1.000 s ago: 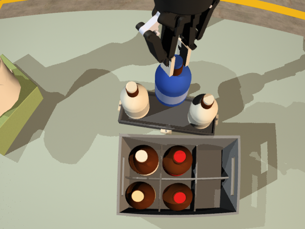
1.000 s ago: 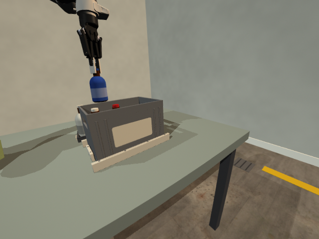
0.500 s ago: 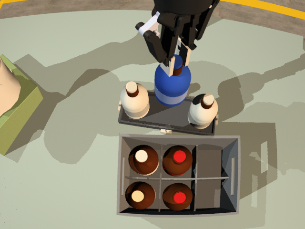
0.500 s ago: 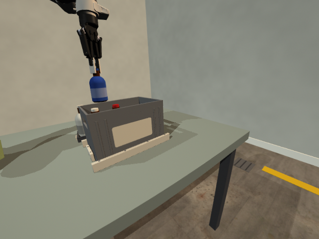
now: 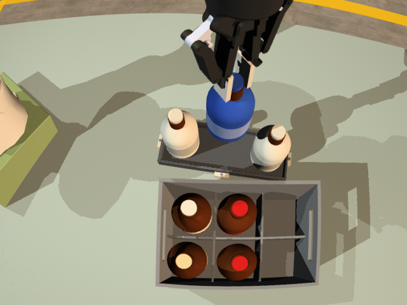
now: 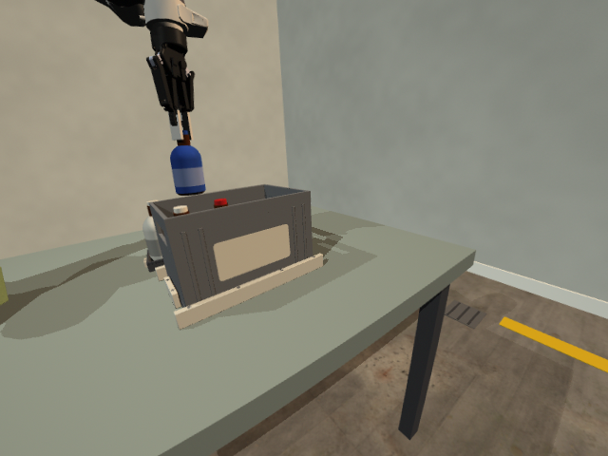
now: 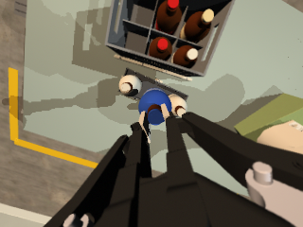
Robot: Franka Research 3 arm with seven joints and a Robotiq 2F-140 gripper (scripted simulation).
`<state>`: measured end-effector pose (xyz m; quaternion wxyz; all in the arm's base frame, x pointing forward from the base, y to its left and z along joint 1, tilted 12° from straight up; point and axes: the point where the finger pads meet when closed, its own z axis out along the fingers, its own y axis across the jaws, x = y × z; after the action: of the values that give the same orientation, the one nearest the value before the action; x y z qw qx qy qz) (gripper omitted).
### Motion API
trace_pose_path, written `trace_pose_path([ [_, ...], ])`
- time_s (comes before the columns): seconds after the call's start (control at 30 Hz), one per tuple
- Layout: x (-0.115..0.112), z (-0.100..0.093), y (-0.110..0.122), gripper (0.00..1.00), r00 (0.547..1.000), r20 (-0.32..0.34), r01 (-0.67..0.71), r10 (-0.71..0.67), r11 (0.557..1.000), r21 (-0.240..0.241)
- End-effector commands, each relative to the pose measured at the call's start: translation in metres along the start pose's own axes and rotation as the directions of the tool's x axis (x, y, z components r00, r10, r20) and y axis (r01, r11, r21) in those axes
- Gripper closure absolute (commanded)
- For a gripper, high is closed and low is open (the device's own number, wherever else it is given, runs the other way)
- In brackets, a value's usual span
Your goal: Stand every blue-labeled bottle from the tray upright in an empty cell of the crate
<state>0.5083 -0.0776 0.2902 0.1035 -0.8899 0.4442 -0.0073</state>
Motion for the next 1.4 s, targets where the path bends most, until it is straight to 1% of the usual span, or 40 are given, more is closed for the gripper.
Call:
trace_pose_path([
  [0.0, 0.004, -0.008, 0.0, 1.0, 1.0, -0.015, 0.005, -0.005, 1.0, 0.004],
  [0.33, 0.004, -0.008, 0.0, 1.0, 1.0, -0.015, 0.005, -0.005, 1.0, 0.004],
  [0.63, 0.004, -0.012, 0.0, 1.0, 1.0, -0.015, 0.005, -0.005, 1.0, 0.004],
  [1.07, 0.004, -0.026, 0.001, 1.0, 1.0, -0.015, 0.005, -0.005, 1.0, 0.004],
  [1.37, 0.004, -0.03, 0.001, 1.0, 1.0, -0.015, 0.005, -0.005, 1.0, 0.004],
])
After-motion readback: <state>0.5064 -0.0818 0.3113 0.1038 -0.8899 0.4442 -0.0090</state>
